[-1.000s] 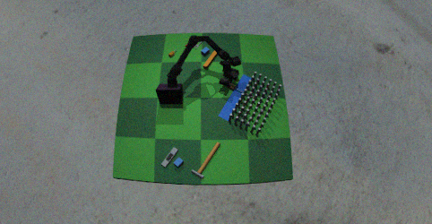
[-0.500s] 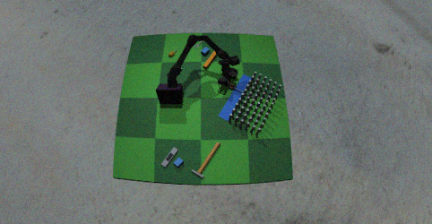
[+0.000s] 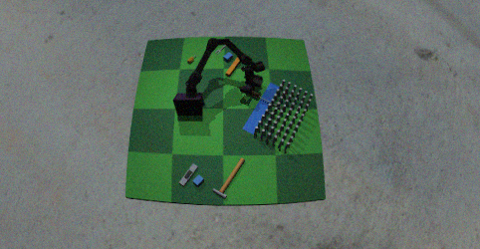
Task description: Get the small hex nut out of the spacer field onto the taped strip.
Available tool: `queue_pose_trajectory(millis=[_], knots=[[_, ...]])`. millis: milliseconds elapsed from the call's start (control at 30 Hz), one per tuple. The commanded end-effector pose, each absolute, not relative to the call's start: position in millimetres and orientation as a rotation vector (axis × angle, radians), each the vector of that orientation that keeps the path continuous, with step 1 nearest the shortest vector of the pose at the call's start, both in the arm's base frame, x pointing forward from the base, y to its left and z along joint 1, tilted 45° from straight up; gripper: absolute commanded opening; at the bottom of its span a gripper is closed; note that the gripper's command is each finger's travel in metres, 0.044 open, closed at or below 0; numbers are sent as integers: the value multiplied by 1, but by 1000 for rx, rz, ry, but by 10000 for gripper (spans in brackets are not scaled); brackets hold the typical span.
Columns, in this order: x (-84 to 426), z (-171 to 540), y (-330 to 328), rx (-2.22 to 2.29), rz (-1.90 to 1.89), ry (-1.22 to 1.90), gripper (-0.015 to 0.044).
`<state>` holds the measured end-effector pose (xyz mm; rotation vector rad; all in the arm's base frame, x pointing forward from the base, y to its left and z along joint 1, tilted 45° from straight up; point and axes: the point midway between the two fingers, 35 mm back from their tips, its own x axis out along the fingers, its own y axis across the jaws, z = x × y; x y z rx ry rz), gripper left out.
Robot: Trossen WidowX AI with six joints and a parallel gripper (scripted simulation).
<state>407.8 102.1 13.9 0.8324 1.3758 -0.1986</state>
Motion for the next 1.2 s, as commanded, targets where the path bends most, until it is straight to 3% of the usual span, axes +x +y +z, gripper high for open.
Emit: queue_pose_trajectory(millis=[0,1167], knots=[[404,14,102,833,-207,1375,0],[383,23,115,834,-207,1376,0]])
